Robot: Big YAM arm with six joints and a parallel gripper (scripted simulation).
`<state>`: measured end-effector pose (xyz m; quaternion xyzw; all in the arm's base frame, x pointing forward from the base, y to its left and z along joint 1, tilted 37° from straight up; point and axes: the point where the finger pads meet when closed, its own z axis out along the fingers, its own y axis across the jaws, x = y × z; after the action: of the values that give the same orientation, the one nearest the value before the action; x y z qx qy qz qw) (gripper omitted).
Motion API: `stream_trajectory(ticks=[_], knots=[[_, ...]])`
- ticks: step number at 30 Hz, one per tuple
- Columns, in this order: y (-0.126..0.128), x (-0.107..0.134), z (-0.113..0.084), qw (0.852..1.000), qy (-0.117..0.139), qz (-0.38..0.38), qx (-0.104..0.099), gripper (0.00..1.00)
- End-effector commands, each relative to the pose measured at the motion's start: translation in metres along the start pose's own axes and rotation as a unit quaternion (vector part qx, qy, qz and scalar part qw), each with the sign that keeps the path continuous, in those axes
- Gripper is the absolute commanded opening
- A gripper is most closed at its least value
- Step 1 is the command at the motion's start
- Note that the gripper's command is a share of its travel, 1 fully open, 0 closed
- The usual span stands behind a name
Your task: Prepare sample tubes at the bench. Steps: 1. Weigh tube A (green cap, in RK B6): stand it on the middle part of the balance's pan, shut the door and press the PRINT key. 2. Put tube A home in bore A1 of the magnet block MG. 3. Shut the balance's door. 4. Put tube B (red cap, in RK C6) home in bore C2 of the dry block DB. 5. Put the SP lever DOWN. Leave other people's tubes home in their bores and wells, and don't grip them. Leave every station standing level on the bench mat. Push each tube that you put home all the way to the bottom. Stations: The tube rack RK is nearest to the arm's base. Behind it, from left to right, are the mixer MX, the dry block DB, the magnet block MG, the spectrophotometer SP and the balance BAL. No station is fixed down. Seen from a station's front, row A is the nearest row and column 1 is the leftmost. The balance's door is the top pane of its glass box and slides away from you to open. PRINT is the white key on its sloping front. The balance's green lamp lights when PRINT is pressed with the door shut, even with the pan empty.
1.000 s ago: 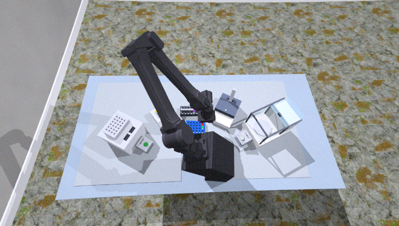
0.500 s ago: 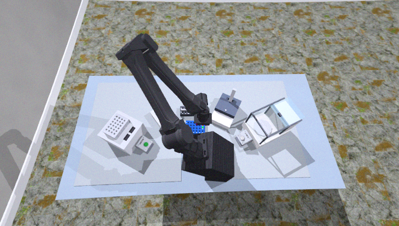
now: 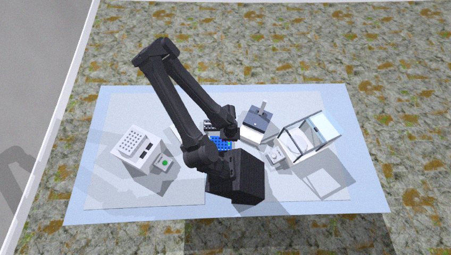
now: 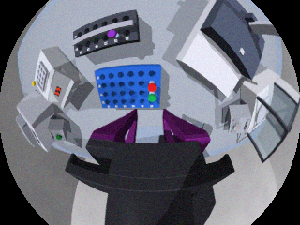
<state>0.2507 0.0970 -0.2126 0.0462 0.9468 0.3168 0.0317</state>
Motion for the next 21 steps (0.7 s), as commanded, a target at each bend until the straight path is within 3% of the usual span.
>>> stream_trajectory(ticks=[1, 21], knots=[[-0.0023, 0.0029, -0.0063, 1.000, 0.000, 0.003, 0.000, 0.36], [-0.0005, 0.0037, -0.0026, 1.000, 0.002, 0.000, 0.000, 0.36]])
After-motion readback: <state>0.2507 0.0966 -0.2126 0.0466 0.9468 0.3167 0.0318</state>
